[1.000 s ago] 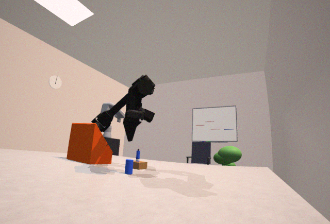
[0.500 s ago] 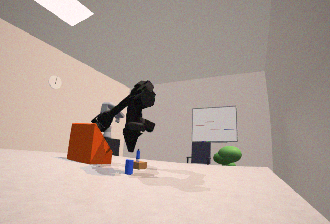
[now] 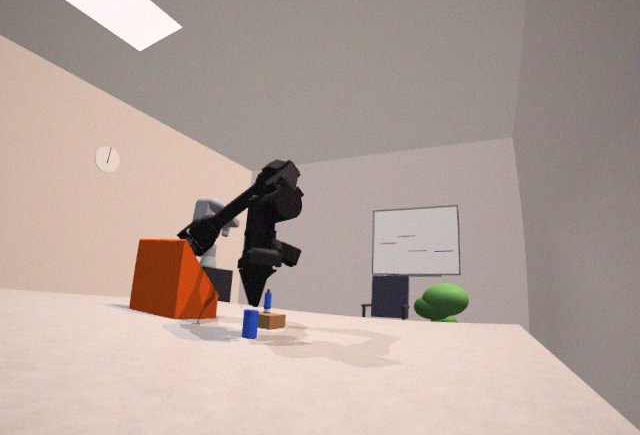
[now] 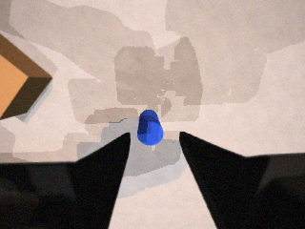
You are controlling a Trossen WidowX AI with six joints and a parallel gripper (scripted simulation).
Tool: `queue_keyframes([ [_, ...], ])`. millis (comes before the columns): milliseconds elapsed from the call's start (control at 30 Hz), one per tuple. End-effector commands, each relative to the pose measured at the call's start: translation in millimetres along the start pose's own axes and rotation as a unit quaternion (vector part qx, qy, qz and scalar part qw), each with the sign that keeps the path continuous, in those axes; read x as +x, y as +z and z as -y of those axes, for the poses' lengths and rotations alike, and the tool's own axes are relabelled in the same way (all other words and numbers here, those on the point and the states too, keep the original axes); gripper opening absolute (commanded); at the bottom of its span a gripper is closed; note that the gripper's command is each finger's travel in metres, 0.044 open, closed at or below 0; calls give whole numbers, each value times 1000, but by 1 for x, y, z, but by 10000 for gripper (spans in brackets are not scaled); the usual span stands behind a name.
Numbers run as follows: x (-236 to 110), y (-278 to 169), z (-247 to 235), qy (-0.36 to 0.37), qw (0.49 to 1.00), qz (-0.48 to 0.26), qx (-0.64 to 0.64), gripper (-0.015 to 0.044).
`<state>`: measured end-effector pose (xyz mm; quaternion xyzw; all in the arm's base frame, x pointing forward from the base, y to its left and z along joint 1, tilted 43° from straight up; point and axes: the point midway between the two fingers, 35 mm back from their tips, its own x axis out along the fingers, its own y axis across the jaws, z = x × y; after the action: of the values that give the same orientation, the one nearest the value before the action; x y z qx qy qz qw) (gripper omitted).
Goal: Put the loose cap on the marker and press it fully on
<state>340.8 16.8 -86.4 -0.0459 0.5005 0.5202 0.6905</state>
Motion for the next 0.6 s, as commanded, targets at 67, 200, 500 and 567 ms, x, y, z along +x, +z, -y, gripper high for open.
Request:
queue_keyframes([
  [67, 15, -3, -3, 7, 1000, -1, 7, 245],
  [200, 21, -3, -3, 7, 1000, -1, 7, 245],
  [500, 36, -3, -4, 7, 1000, 0, 7, 245],
  [567, 39, -3, -4, 8, 1000, 0, 7, 245],
])
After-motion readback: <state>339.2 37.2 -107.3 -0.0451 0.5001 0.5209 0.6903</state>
